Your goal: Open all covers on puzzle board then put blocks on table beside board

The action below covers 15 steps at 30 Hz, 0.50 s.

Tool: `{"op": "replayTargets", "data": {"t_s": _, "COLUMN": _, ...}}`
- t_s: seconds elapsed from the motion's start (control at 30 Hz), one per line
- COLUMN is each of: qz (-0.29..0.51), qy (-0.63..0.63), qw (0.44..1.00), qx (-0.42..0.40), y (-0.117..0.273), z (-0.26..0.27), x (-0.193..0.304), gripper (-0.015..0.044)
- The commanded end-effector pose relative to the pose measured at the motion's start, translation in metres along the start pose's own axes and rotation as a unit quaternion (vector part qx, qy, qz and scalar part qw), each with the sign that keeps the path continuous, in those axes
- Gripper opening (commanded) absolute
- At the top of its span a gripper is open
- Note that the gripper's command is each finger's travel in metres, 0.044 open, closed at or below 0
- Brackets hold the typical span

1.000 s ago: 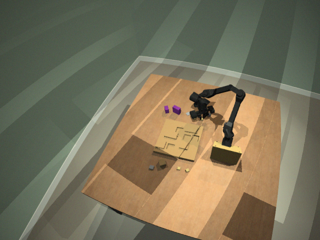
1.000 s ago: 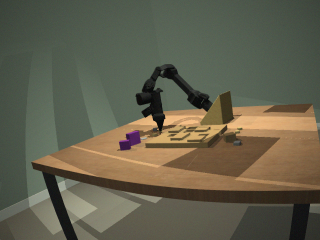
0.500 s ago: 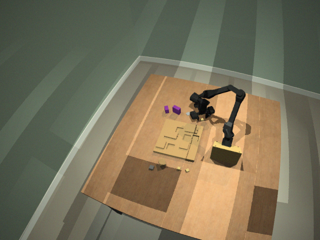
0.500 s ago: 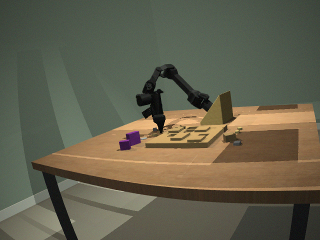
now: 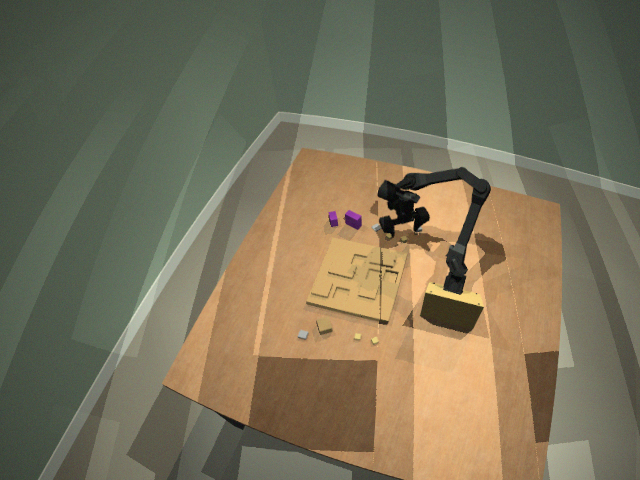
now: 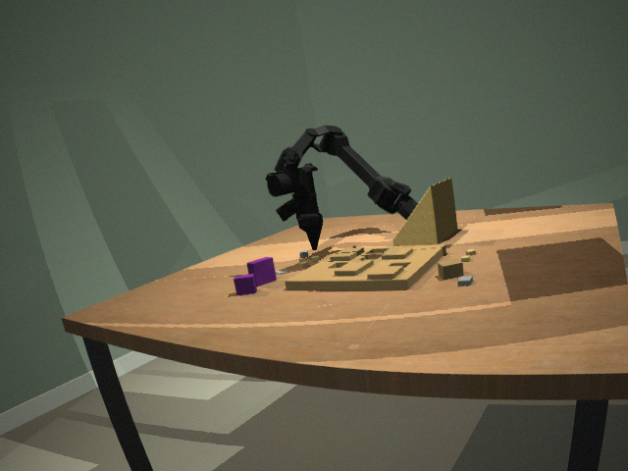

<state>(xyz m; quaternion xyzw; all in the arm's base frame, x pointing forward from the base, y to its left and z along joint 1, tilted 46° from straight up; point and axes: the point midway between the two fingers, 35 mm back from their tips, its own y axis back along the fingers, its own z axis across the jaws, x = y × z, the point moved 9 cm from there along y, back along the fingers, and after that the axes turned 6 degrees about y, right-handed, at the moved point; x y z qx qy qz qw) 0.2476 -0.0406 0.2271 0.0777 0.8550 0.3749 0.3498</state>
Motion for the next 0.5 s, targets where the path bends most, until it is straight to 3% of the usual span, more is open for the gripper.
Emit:
{"op": "replayTargets", "data": {"t_s": 0.0, "qz": -0.001, "qy": -0.001, "qw": 1.0, "qx": 0.001, "y": 0.01, "z": 0.0, "x": 0.0, "gripper": 0.044}}
{"op": "replayTargets", "data": {"t_s": 0.47, "qz": -0.009, "qy": 0.015, "qw": 1.0, "qx": 0.001, "y": 0.046, "z": 0.007, "x": 0.003, "gripper": 0.044}}
